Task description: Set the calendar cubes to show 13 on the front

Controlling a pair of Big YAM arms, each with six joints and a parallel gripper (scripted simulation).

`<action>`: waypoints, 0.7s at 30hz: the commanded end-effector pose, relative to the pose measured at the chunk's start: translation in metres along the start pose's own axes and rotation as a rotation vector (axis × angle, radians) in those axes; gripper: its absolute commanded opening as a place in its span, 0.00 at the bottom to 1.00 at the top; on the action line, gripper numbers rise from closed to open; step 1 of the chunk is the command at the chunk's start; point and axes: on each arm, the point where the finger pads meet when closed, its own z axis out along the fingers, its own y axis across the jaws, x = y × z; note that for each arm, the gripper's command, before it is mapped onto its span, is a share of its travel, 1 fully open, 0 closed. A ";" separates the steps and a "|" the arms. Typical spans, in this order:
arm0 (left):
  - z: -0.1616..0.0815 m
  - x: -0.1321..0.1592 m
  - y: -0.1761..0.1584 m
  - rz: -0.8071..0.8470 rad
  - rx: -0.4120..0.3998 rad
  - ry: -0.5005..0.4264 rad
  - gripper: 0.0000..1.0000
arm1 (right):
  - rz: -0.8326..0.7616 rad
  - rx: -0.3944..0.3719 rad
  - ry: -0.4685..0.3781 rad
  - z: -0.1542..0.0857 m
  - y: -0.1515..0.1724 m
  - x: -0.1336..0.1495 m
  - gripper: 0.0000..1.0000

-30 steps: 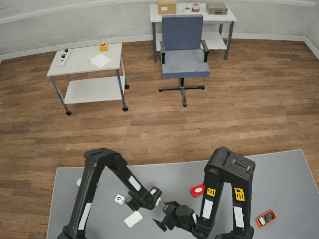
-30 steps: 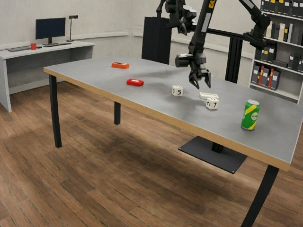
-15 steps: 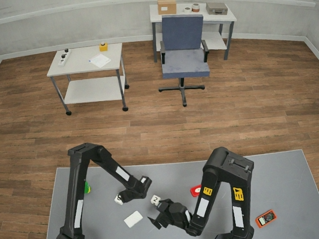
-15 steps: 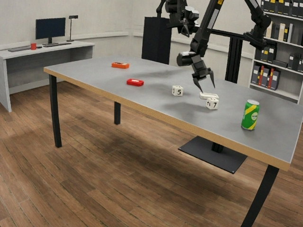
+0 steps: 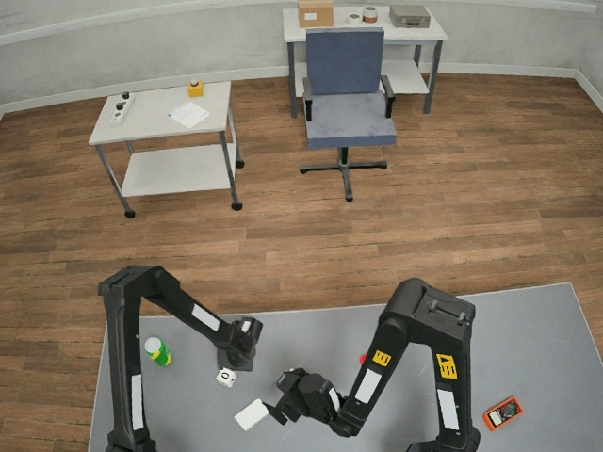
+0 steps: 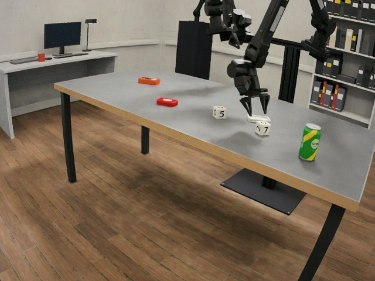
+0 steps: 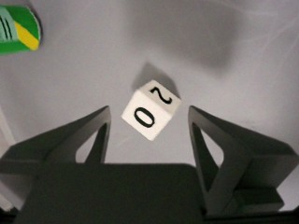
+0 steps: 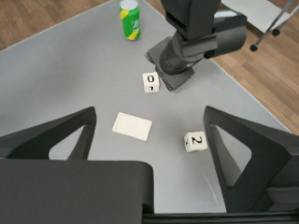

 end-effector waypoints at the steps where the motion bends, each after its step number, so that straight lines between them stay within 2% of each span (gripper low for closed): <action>1: -0.004 -0.013 0.009 0.162 0.055 -0.028 0.69 | 0.004 0.011 -0.007 0.008 -0.006 -0.003 1.00; 4: -0.004 -0.017 0.011 0.274 0.128 -0.025 0.69 | 0.002 0.007 0.008 0.011 -0.005 0.000 1.00; 9: -0.005 -0.022 0.016 0.458 0.253 -0.052 0.69 | 0.007 0.013 -0.018 0.013 -0.007 -0.010 1.00; 15: -0.004 -0.022 0.020 0.560 0.370 -0.081 0.69 | 0.007 0.013 -0.018 0.013 -0.007 -0.010 1.00; 17: -0.004 -0.022 0.020 0.560 0.370 -0.081 0.69 | 0.007 0.013 -0.018 0.013 -0.007 -0.010 1.00; 21: 0.021 0.029 0.014 0.498 0.430 0.031 0.69 | 0.007 0.013 -0.018 0.013 -0.007 -0.010 1.00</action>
